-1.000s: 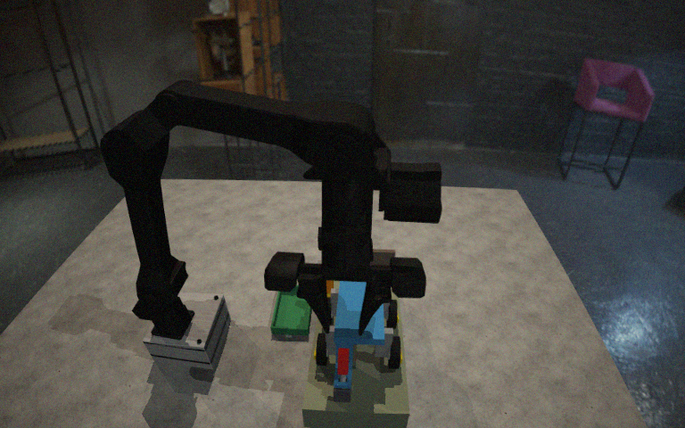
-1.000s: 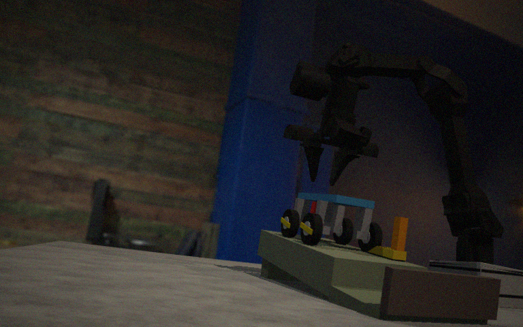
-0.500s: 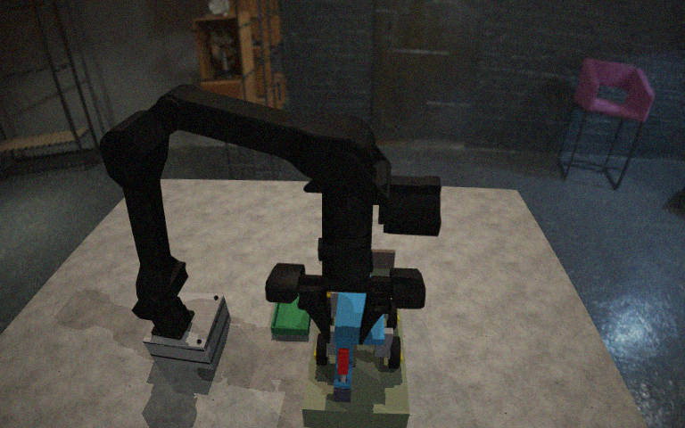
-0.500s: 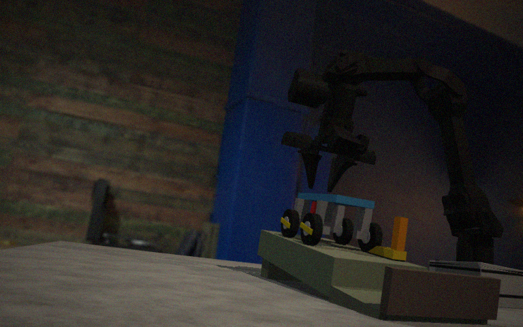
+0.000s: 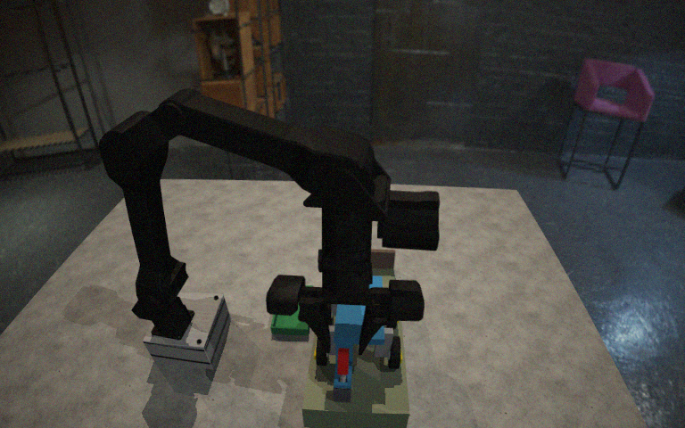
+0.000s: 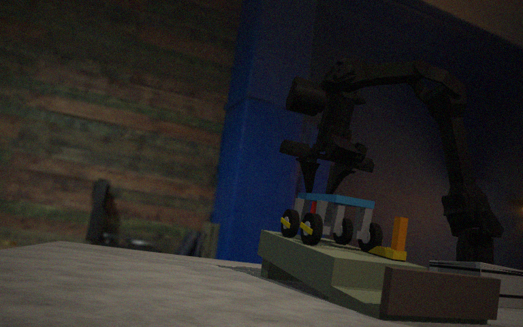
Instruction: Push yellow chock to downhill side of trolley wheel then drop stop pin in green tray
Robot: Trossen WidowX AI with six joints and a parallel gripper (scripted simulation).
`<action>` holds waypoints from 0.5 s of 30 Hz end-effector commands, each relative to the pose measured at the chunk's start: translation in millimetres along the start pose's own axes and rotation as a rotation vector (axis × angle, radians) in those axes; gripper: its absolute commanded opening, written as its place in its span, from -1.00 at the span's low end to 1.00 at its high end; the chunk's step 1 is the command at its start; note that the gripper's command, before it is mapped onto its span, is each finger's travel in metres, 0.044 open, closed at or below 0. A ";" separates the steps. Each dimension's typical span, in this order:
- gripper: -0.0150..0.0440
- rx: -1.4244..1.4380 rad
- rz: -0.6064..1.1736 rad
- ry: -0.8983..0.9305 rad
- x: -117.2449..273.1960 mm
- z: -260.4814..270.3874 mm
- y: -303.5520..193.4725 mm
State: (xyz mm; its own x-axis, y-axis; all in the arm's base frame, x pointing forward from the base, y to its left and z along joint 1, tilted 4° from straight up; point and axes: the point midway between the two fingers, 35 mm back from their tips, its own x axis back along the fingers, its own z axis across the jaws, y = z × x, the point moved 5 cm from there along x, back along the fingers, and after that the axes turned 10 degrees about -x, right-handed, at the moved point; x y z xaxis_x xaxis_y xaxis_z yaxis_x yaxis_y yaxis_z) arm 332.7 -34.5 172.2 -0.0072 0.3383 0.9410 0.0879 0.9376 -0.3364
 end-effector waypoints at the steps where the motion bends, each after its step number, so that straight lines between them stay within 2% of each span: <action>1: 0.15 0.006 0.005 0.002 -6.5 0.3 -0.1; 15: 0.15 0.006 0.005 0.002 -27.6 0.2 0.1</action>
State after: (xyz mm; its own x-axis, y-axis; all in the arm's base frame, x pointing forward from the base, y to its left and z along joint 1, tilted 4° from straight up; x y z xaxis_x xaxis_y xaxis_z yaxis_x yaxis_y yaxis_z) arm 333.1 -41.3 151.1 -0.0062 0.3388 0.9409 0.0867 0.9375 -0.3370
